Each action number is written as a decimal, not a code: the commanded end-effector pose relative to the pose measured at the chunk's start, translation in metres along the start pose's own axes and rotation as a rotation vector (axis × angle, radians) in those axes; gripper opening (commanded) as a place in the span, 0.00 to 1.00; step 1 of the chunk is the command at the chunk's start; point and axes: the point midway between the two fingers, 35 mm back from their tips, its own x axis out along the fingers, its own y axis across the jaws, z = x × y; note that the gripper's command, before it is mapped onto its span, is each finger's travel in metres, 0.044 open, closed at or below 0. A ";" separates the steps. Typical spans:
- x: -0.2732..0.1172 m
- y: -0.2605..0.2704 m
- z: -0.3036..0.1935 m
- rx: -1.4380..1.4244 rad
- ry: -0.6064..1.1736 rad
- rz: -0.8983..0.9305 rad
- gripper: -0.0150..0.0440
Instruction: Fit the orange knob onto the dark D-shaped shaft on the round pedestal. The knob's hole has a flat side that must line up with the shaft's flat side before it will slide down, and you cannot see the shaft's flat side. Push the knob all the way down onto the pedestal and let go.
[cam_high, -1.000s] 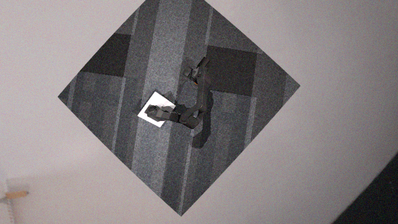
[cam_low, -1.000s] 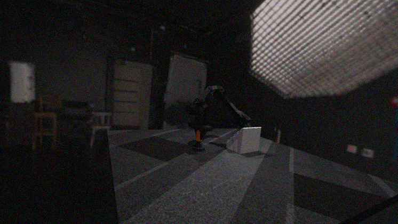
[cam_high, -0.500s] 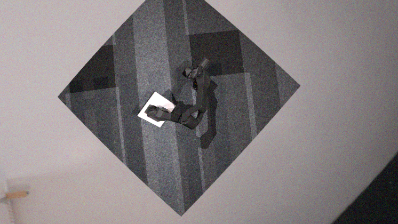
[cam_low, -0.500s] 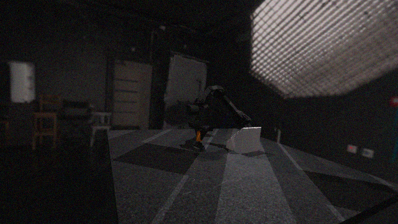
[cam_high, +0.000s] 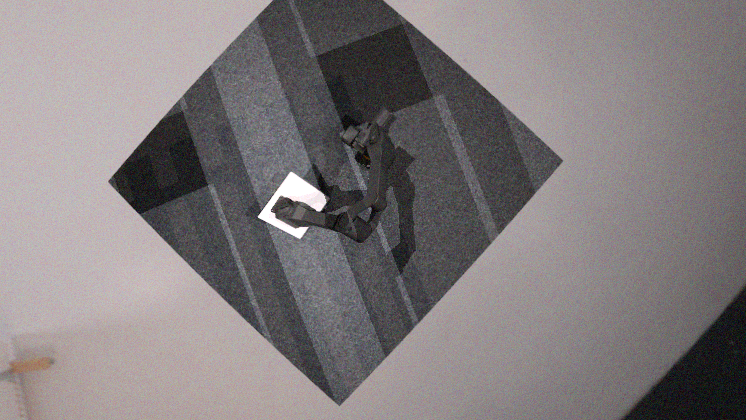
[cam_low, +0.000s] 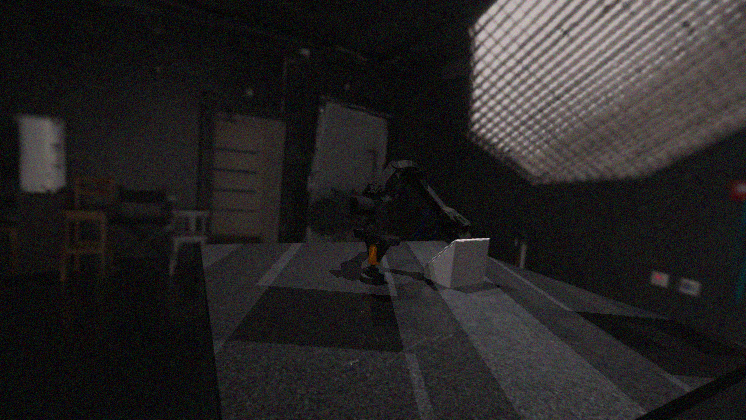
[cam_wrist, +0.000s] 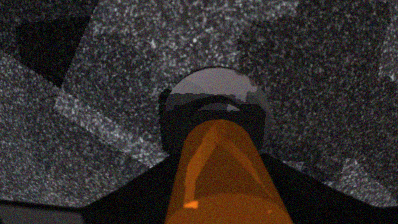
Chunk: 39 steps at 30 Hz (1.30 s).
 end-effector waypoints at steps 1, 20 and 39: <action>-0.002 -0.001 0.001 -0.047 -0.003 0.000 0.25; 0.002 -0.002 0.005 -0.203 -0.003 0.000 0.25; 0.002 -0.001 -0.001 -0.413 -0.003 -0.001 0.25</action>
